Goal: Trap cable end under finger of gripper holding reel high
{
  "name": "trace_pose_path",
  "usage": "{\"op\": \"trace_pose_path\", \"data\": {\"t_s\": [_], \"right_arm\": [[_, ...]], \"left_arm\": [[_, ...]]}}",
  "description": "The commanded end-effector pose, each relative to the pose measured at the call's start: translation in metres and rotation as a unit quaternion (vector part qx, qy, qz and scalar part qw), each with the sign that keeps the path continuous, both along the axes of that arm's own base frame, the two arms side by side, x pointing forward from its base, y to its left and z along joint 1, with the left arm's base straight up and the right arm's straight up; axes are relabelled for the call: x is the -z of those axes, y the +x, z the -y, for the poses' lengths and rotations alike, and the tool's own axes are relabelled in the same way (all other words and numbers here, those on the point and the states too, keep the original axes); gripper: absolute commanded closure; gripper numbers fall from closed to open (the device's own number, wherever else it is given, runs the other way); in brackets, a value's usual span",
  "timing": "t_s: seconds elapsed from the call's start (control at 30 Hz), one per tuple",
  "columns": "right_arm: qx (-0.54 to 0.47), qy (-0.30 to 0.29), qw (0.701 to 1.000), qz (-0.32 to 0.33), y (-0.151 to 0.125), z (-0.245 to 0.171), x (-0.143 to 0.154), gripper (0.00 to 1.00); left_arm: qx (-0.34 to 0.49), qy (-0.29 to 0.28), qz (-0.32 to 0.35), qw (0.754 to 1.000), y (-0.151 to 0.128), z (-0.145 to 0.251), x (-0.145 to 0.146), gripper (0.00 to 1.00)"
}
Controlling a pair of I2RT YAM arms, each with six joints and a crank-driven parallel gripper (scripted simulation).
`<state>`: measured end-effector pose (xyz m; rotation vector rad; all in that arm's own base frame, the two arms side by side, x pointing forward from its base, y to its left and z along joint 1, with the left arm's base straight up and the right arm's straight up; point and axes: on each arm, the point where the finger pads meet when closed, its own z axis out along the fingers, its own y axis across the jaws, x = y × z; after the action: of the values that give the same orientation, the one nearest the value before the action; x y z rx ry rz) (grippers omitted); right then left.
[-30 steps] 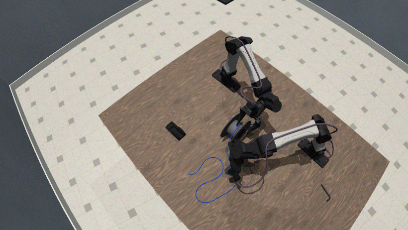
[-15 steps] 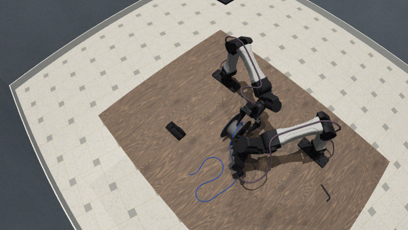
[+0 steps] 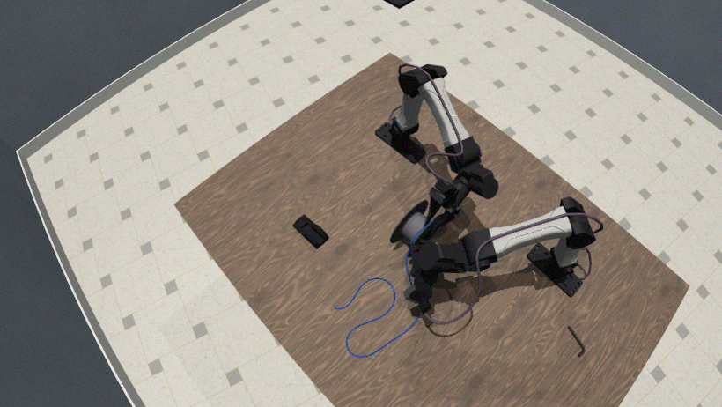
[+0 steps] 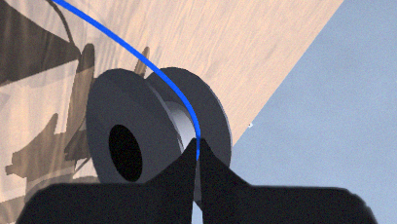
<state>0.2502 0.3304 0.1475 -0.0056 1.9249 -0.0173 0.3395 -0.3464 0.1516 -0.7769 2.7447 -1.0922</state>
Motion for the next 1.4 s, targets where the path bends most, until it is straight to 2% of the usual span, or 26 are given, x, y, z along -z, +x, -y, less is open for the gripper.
{"op": "trace_pose_path", "data": {"t_s": [0.0, 0.03, 0.1, 0.23, 0.27, 0.33, 0.43, 0.53, 0.57, 0.67, 0.9, 1.07, 1.17, 1.23, 1.37], "right_arm": [[-0.002, 0.011, 1.000, 0.004, 0.001, -0.001, -0.006, 0.85], [-0.002, 0.011, 1.000, 0.004, 0.001, -0.001, -0.005, 0.88], [-0.002, 0.011, 1.000, 0.004, 0.001, -0.001, -0.005, 0.88], [-0.001, 0.017, 1.000, 0.006, 0.002, -0.003, -0.009, 1.00], [-0.001, 0.017, 1.000, 0.006, 0.002, -0.003, -0.009, 1.00], [-0.001, 0.022, 1.000, 0.008, 0.002, -0.003, -0.016, 1.00], [-0.001, 0.021, 1.000, 0.007, 0.001, -0.001, -0.031, 1.00], [0.000, 0.021, 1.000, 0.008, 0.001, 0.000, -0.056, 1.00], [0.001, 0.022, 1.000, 0.008, 0.001, 0.000, -0.068, 1.00], [0.001, 0.022, 1.000, 0.008, 0.001, 0.001, -0.076, 1.00], [0.003, 0.006, 1.000, 0.006, 0.002, -0.001, -0.115, 1.00], [0.004, 0.004, 1.000, 0.005, 0.002, -0.001, -0.115, 1.00], [0.004, -0.004, 1.000, 0.002, 0.001, 0.003, -0.117, 1.00], [0.004, -0.004, 1.000, 0.002, 0.001, 0.003, -0.117, 1.00], [0.005, -0.017, 1.000, -0.001, 0.000, 0.008, -0.131, 1.00]], "left_arm": [[-0.006, -0.014, 0.022, 1.000, 0.003, -0.001, -0.017, 1.00], [-0.006, -0.014, 0.022, 1.000, 0.003, -0.001, -0.017, 1.00], [-0.006, -0.014, 0.022, 1.000, 0.003, -0.001, -0.017, 1.00], [-0.006, -0.015, 0.023, 1.000, 0.003, 0.000, -0.018, 1.00], [-0.006, -0.015, 0.023, 1.000, 0.003, 0.000, -0.018, 1.00], [-0.004, -0.017, 0.023, 1.000, 0.002, -0.003, -0.018, 0.76], [0.001, -0.019, 0.026, 0.999, -0.007, -0.018, -0.030, 0.74], [0.001, -0.027, 0.038, 0.999, -0.004, -0.019, -0.053, 0.37], [0.001, -0.029, 0.043, 0.999, -0.005, -0.022, -0.063, 0.31], [0.001, -0.029, 0.043, 0.999, -0.007, -0.027, -0.070, 0.31], [0.001, -0.019, 0.031, 0.999, -0.036, -0.084, -0.123, 0.31], [0.010, -0.009, 0.027, 1.000, -0.054, -0.119, -0.152, 0.31], [0.031, 0.008, 0.085, 0.996, -0.056, -0.127, -0.165, 0.31], [0.031, 0.008, 0.085, 0.996, -0.056, -0.127, -0.165, 0.31], [0.093, 0.045, 0.215, 0.971, -0.069, -0.126, -0.185, 0.31]]}}
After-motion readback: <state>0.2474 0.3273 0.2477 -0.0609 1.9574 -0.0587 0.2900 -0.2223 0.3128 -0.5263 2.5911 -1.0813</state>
